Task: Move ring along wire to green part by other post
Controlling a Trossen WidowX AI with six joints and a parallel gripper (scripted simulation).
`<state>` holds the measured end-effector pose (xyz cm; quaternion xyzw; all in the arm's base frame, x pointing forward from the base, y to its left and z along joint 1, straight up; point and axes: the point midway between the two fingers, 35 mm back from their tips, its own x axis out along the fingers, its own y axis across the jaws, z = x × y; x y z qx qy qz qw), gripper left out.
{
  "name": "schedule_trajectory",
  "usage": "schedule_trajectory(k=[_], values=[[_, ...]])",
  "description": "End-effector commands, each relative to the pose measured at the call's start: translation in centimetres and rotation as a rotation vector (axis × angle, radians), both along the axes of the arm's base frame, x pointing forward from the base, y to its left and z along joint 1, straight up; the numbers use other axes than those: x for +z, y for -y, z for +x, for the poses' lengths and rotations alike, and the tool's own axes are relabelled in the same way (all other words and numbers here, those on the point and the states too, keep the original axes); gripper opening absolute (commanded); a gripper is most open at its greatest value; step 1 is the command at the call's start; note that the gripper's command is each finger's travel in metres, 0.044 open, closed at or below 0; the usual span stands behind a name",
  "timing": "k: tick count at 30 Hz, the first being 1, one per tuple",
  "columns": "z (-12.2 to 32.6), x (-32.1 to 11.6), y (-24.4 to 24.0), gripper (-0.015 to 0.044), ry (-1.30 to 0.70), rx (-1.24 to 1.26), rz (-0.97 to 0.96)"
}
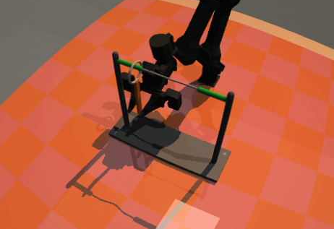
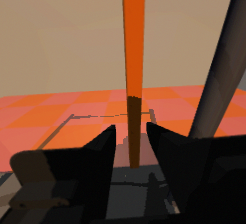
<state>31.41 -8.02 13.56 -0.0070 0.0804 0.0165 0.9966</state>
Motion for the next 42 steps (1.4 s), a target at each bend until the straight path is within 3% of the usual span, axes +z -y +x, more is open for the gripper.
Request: schedule_trajectory(k=[1,33,42], values=[[0.88,-0.05,0.01,0.016,0.005,-0.005,0.002],[1.11,-0.13,-0.04,0.016,0.006,-0.005,0.002],[1.02,-0.26,-0.16,-0.0076,0.002,0.001,0.0]])
